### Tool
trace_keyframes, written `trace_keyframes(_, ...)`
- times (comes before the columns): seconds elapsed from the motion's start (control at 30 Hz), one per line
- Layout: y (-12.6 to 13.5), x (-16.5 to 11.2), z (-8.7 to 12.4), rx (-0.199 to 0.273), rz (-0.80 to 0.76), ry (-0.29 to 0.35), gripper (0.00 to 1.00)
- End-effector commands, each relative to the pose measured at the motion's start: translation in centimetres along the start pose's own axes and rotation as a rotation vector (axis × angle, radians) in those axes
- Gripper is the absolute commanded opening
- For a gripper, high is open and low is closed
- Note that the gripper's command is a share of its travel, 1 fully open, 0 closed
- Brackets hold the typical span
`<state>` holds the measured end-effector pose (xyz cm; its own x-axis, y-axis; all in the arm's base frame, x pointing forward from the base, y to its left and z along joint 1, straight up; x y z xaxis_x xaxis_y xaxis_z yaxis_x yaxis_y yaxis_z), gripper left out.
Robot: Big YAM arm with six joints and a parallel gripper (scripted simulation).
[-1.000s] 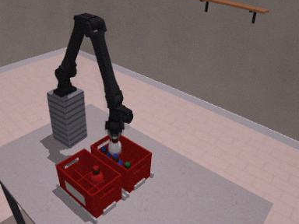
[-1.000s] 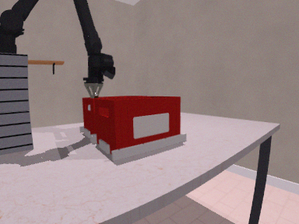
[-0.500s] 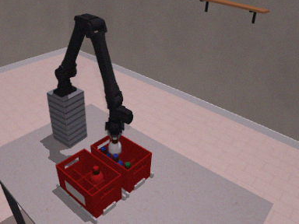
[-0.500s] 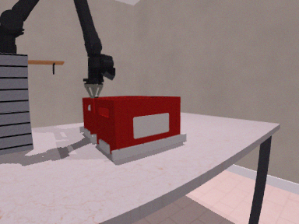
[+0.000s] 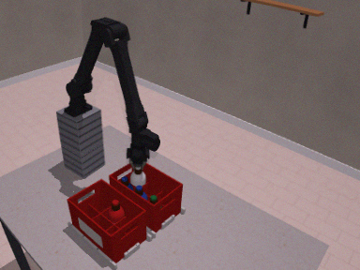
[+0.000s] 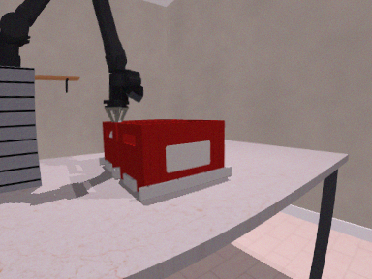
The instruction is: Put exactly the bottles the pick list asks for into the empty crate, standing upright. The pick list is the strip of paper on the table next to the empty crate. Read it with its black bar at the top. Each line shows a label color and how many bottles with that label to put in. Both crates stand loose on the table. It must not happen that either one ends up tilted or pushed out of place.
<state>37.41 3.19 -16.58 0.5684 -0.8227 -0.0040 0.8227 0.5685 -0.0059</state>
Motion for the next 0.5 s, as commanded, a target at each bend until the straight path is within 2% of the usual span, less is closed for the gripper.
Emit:
trace_keyframes(0.0, 2.6, 1.2, 1.3, 0.062, -0.008, -0.035, 0.0)
trace_keyframes(0.13, 2.2, 1.0, 0.5, 0.047, -0.008, -0.027, 0.0)
trace_keyframes(0.27, 2.7, 1.2, 1.0, 0.064, -0.008, -0.037, 0.0)
trace_keyframes(0.4, 2.1, 0.9, 0.0, 0.045, -0.008, -0.026, 0.0)
trace_keyframes(0.47, 2.6, 1.2, 0.6, 0.061, -0.008, -0.035, 0.0)
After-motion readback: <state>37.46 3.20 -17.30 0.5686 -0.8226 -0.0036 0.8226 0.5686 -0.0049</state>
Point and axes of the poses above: the point where the finger pads meet when closed, its own z axis back along the fingers, its own y axis across the jaws, x = y × z, the point moved 1 cm from there along z, back along the fingers, and after that the axes turned 8 degrees about -z, right-handed, at the moved point
